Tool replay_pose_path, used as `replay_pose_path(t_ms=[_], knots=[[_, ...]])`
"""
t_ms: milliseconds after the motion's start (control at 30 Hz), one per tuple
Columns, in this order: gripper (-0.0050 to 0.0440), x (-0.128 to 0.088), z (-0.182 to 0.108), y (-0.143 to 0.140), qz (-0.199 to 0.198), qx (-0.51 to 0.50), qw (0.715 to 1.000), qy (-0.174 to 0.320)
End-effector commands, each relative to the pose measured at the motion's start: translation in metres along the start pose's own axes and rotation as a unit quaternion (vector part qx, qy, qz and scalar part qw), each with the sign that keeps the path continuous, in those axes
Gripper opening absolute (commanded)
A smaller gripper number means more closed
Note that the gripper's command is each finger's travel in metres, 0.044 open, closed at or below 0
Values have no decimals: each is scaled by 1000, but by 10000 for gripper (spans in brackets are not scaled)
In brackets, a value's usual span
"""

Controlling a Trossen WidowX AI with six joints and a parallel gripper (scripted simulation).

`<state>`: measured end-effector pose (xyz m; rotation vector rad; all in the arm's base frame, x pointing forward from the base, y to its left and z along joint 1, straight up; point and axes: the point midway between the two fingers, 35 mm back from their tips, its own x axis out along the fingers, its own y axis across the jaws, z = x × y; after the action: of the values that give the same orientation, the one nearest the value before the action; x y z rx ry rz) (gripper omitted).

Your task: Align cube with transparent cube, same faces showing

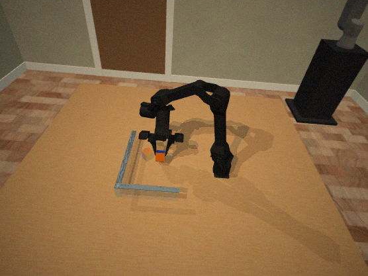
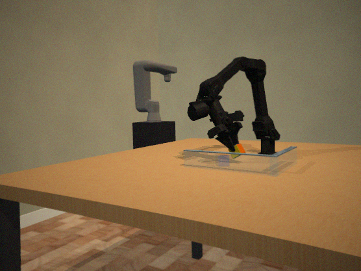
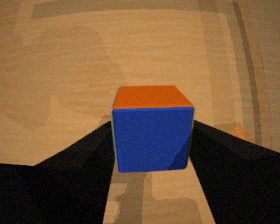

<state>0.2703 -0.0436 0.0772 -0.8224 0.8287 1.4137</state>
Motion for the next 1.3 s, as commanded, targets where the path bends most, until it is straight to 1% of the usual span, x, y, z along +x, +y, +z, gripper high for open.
replay_pose_path(t_ms=[0, 133, 233, 400, 567, 600, 667, 900, 967, 1033, 1267], knots=[[0, -7, 2, -4, -13, -6, 1000, -1], [0, -7, 2, -4, -13, -6, 1000, -2], [0, -4, 1, -3, -7, -8, 1000, -19], [0, 4, -2, -2, 6, -13, 997, -77], [0, 10, -5, -1, 10, -16, 990, -138], [0, 11, -5, -1, 10, -16, 988, -150], [0, 11, -5, -1, 10, -16, 988, -150], [0, 17, -11, -3, -2, -11, 973, -232], [0, 18, -12, -3, -7, -9, 968, -249], [0, 19, -13, -4, -10, -8, 966, -257], [0, 19, -13, -4, -11, -8, 966, -259]])
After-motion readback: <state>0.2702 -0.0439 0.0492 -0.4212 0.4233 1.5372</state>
